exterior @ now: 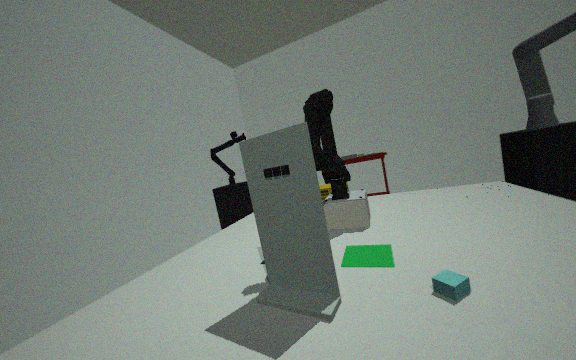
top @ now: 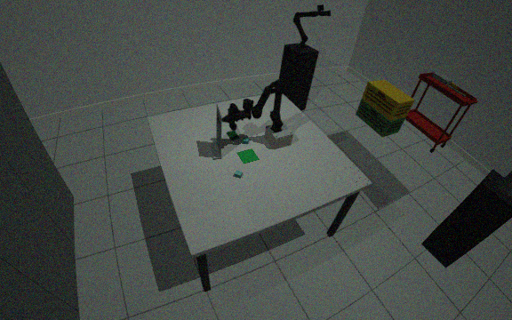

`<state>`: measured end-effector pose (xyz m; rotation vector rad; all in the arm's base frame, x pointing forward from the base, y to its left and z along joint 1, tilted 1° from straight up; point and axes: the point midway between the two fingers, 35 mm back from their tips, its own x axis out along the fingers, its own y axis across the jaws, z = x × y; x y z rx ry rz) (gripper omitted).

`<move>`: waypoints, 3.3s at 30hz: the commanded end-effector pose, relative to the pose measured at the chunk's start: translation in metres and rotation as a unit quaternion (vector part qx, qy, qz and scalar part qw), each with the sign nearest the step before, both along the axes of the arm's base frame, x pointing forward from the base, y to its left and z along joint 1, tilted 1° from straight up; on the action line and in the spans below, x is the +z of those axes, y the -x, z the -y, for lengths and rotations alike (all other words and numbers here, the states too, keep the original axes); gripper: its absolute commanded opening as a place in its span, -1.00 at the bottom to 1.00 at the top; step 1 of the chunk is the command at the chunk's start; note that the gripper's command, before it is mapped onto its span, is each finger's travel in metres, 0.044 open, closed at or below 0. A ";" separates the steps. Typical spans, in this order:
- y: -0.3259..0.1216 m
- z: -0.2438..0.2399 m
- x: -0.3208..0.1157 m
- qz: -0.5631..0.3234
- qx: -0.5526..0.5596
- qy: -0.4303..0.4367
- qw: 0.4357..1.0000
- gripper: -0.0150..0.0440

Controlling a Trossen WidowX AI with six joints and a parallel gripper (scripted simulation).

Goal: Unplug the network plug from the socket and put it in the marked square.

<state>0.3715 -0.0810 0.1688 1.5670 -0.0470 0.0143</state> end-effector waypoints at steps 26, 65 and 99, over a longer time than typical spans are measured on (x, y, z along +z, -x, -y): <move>0.012 -0.004 -0.001 -0.001 -0.002 -0.002 1.000 -0.49; 0.033 -0.011 -0.002 -0.002 -0.002 -0.003 1.000 -0.49; 0.049 -0.017 -0.003 -0.002 -0.002 -0.003 1.000 -0.49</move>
